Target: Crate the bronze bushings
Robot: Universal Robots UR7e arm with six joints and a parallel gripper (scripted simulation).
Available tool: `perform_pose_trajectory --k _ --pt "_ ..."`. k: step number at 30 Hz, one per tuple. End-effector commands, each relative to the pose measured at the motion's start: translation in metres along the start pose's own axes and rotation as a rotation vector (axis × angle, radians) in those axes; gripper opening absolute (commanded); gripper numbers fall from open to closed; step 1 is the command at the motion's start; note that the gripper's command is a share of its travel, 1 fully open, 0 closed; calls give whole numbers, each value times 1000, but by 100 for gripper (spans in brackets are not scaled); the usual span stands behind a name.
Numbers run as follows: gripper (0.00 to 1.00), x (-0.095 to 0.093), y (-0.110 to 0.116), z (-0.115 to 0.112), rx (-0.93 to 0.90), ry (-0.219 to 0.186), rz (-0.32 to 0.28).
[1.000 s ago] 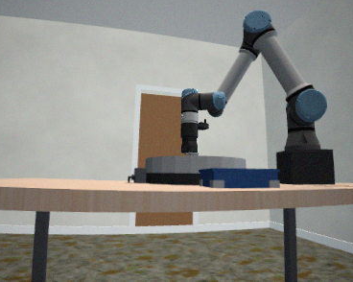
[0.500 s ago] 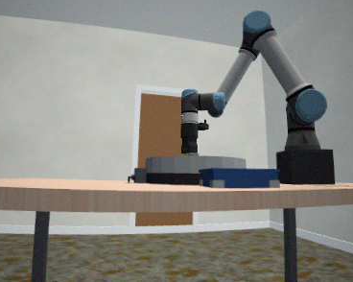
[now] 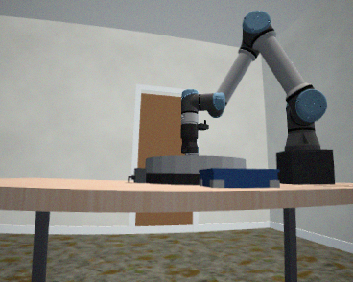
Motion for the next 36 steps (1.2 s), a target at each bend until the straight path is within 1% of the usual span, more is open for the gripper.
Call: perform_pose_trajectory --k 1,18,23,36 --pt "42 1 0 0 0 -1 -1" --pt "42 1 0 0 0 -1 -1" --pt "42 6 0 0 0 -1 -1" --pt "42 7 0 0 0 -1 -2"
Point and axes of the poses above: the point where the finger pads meet when closed, its own x axis back along the fingers, its own z axis across the jaws, y = z × x, the point moved 2 cm from there along x, back along the fingers, and after that the axes turned 12 degrees about -x, right-handed, at the moved point
